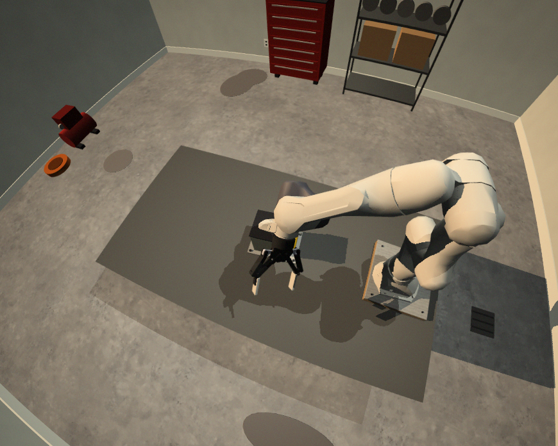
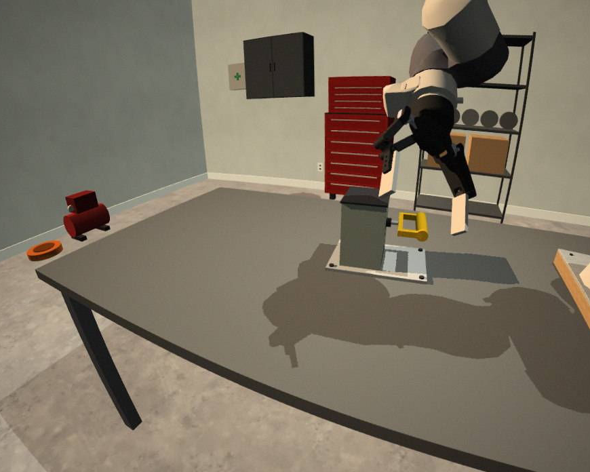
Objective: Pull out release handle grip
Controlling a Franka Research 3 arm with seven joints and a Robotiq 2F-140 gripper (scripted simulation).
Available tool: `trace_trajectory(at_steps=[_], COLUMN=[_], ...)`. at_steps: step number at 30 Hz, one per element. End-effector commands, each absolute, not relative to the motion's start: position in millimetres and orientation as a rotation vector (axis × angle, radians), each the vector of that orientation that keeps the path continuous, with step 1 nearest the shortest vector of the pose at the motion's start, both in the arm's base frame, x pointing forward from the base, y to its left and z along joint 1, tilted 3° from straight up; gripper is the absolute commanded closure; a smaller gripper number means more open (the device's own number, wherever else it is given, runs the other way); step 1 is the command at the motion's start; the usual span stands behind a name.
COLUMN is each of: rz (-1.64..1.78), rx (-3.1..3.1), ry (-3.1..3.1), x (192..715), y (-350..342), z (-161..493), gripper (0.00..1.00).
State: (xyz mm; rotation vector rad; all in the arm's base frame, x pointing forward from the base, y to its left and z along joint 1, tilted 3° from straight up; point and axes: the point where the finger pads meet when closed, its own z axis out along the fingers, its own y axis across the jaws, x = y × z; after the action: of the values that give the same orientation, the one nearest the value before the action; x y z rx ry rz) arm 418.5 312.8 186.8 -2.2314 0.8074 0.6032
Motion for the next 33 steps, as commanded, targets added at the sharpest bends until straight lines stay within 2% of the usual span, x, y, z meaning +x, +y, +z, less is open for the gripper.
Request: trace_trajectory(at_steps=[1,8,9,22,23,29,33], rz=[0.644,0.642,0.623,0.566,0.527,0.501,0.425], rx=[-2.276,-2.285,-2.340,-2.414,-2.442,-2.456,-2.482], ry=[1.026,1.042,1.146,1.320,1.407,1.456,1.581], x=[421,421,423,427,430,432,438], y=[286,282,254,209,187,175,143], z=[176,174,165,154,151,149,146], gripper=[0.00,0.00,0.00,0.00,0.00,0.00,0.00])
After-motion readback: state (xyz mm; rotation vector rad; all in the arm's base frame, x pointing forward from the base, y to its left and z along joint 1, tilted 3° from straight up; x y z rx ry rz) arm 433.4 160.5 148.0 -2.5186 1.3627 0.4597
